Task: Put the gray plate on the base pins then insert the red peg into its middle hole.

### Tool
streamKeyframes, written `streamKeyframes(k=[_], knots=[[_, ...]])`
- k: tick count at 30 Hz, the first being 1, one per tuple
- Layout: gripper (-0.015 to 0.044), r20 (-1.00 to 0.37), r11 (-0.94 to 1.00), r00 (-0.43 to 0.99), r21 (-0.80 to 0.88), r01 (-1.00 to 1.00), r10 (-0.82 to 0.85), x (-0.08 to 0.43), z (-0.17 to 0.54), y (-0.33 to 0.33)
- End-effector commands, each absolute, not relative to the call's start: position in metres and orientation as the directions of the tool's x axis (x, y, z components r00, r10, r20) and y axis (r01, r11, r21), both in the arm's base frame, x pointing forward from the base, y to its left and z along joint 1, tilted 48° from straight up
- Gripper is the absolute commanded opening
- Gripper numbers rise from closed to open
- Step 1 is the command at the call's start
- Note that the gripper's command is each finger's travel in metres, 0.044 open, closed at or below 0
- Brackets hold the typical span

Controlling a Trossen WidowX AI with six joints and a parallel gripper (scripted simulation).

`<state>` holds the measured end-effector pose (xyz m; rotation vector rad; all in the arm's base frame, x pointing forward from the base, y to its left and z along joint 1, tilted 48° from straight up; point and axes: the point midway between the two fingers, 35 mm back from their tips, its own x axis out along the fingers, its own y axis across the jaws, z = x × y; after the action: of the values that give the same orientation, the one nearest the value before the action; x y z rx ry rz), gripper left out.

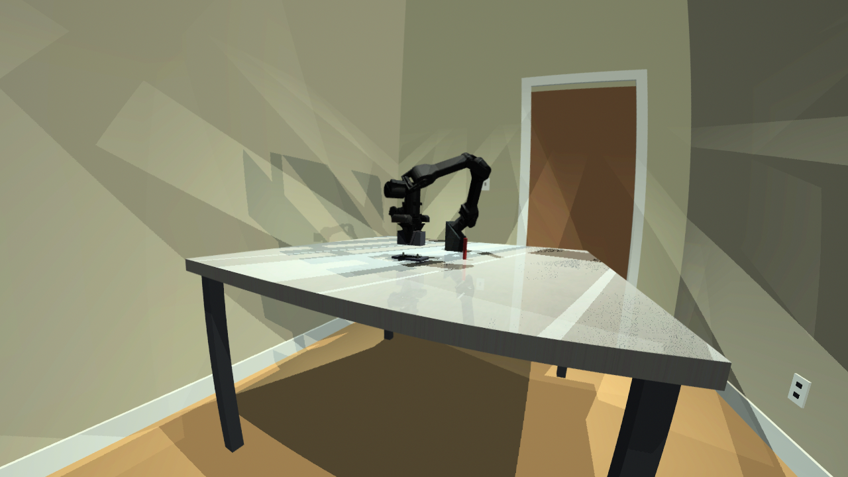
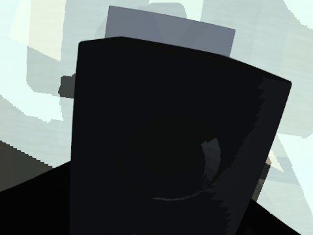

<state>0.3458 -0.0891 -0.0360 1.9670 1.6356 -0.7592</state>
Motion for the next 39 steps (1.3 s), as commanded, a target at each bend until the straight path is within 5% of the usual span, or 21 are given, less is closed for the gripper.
streamKeyframes(k=[1,39], knots=[[0.0,-0.679,-0.183,0.139,0.006,0.983,0.721,0.345,-0.037,-0.092],[0.0026,-0.679,-0.179,0.137,0.008,0.984,0.721,0.351,-0.062,-0.065]])
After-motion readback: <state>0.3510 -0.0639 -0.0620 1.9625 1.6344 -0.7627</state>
